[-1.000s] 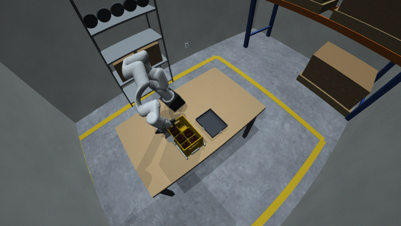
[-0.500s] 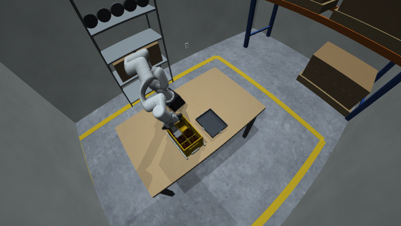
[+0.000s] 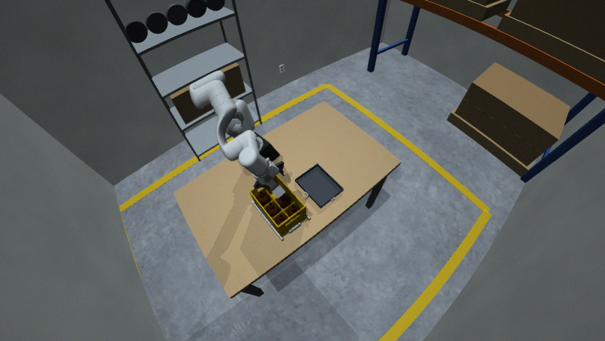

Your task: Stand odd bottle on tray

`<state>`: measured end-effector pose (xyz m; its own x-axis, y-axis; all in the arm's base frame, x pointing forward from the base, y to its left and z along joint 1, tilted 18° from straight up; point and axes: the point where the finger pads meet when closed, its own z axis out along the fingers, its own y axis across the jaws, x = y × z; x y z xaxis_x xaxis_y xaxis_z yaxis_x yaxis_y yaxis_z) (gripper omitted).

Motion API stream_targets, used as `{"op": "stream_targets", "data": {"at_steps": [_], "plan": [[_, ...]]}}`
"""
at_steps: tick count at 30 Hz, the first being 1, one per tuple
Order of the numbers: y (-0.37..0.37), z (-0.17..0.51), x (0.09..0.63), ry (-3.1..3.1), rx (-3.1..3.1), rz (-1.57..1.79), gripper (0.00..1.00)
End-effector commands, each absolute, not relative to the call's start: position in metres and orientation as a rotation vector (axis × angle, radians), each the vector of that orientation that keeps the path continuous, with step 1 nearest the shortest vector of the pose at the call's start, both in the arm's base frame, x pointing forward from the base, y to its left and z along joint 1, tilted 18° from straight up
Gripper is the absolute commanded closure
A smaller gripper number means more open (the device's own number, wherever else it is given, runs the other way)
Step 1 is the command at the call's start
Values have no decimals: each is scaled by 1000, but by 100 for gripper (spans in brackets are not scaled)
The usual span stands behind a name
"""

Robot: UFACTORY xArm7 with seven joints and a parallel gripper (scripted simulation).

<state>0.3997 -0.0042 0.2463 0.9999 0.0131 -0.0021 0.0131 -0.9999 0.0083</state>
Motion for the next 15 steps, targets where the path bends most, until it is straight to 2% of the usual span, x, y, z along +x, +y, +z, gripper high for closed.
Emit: {"op": "stream_targets", "data": {"at_steps": [1,15], "plan": [[-30,223,404,244,3041,3,0],[-33,221,404,266,3032,3,0]]}}
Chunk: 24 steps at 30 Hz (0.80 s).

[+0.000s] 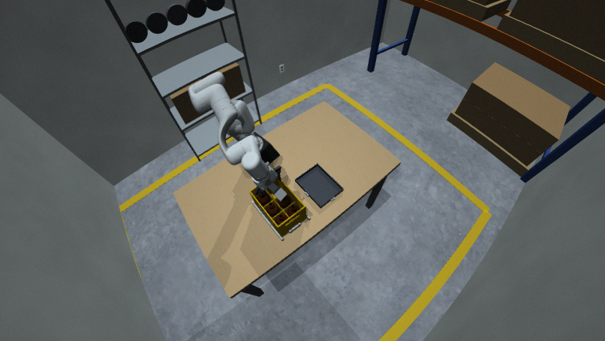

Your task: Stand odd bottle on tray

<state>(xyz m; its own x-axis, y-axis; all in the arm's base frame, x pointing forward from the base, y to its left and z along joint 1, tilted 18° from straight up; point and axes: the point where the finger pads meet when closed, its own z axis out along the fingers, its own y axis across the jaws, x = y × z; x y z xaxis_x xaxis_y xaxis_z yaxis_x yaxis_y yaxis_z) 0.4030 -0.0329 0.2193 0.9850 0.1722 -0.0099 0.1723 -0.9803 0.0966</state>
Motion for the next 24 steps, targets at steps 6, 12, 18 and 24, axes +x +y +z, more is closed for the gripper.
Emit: {"op": "stream_targets", "data": {"at_steps": [6,12,18,24], "plan": [[-56,197,405,500,2926,-13,0],[-56,197,405,500,2926,-13,0],[-66,187,405,606,2875,-25,0],[-74,178,404,703,2827,-37,0]]}}
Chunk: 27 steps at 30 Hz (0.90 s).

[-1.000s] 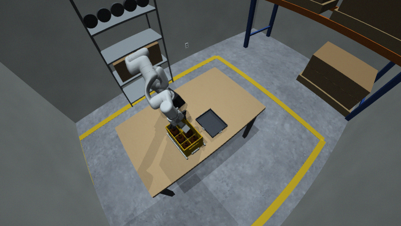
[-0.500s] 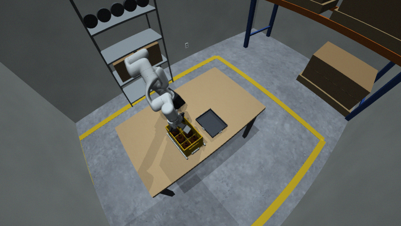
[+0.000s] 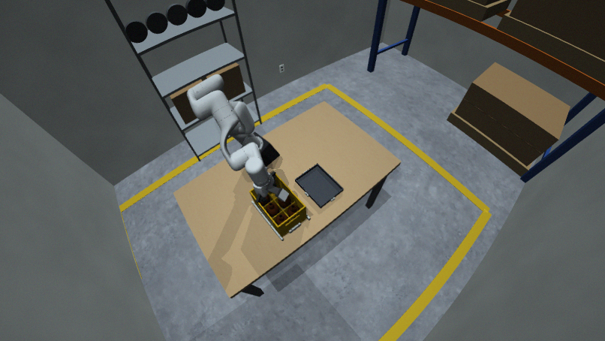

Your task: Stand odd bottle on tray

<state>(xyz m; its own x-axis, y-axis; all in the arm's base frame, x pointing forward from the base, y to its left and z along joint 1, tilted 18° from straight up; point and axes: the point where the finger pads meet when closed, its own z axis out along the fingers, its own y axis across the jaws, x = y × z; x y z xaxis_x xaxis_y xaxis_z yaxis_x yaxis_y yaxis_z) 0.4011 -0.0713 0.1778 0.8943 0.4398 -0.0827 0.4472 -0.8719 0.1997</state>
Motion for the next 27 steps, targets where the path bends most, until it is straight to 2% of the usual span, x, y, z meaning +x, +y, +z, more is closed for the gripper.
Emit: {"op": "stream_targets", "data": {"at_steps": [1,27], "plan": [[-74,178,404,703,2827,-37,0],[-89,157,402,936,2704,-71,0]]}}
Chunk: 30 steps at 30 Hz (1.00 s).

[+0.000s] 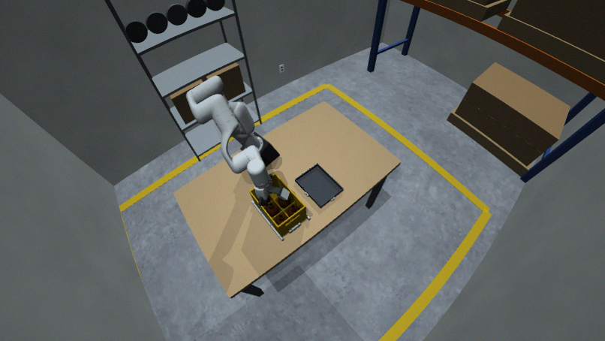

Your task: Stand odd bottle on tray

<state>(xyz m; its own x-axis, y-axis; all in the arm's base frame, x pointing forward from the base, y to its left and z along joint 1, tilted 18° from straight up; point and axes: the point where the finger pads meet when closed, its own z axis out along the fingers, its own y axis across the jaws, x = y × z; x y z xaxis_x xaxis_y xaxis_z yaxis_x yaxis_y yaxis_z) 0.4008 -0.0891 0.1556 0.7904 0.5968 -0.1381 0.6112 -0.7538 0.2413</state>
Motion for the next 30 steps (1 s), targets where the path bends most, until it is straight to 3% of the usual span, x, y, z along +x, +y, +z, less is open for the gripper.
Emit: {"op": "stream_targets", "data": {"at_steps": [1,30], "plan": [[-89,157,402,936,2704,-71,0],[-99,138,399,1142,2585,-104,0]]}}
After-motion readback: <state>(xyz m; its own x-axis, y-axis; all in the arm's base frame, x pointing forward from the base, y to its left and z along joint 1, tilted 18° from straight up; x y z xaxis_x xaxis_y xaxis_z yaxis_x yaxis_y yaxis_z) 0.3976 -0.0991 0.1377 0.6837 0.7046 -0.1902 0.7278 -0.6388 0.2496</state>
